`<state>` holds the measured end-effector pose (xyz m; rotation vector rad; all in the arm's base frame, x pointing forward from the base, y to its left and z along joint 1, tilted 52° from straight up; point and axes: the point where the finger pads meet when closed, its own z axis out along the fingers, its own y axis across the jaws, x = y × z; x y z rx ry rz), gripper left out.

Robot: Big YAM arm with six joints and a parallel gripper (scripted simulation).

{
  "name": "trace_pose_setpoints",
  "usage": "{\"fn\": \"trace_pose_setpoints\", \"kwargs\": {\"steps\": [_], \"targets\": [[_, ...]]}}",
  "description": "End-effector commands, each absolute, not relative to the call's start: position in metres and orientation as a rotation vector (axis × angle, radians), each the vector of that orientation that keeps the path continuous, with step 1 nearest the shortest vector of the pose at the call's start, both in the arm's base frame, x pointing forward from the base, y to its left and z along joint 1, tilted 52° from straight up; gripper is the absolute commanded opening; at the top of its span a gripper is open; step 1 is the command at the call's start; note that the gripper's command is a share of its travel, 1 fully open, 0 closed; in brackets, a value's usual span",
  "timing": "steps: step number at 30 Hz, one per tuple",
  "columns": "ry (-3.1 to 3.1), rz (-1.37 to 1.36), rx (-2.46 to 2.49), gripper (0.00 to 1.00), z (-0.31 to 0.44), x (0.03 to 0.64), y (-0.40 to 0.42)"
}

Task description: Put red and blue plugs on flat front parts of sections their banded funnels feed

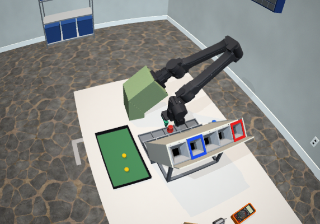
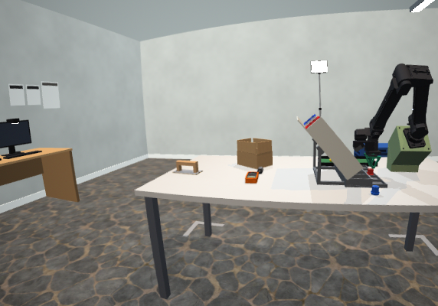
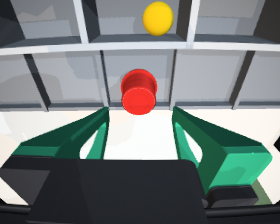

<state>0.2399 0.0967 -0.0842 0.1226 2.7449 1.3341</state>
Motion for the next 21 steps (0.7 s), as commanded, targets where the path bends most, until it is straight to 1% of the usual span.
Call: {"fn": "trace_pose_setpoints", "kwargs": {"steps": [1, 14, 21], "targets": [[2.709, 1.313, 0.107, 0.59, -0.079, 0.252, 0.09], [2.712, 1.306, 0.106, 0.59, -0.066, 0.251, 0.072], [2.711, 1.296, 0.1, 0.59, -0.04, 0.249, 0.038]]}}
